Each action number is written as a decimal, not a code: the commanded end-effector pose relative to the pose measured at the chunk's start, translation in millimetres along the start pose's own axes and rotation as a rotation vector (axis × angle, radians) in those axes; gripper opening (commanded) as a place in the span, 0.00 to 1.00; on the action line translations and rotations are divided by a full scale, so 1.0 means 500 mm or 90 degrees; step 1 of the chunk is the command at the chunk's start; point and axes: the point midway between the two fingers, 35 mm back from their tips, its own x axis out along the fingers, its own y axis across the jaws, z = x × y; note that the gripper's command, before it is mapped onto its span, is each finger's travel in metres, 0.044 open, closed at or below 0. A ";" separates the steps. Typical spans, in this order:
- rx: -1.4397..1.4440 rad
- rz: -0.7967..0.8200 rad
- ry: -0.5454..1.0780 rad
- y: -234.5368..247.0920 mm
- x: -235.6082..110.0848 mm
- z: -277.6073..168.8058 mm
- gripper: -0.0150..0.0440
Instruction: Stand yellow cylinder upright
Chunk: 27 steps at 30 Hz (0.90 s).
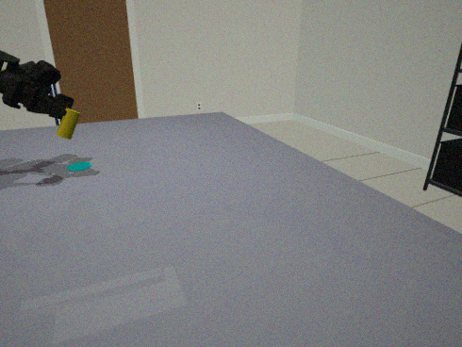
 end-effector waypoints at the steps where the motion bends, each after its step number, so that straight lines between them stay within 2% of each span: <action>1: 0.010 0.004 -0.016 0.000 -0.002 0.002 0.43; 27: 0.086 0.054 -0.105 0.006 -0.020 0.011 0.43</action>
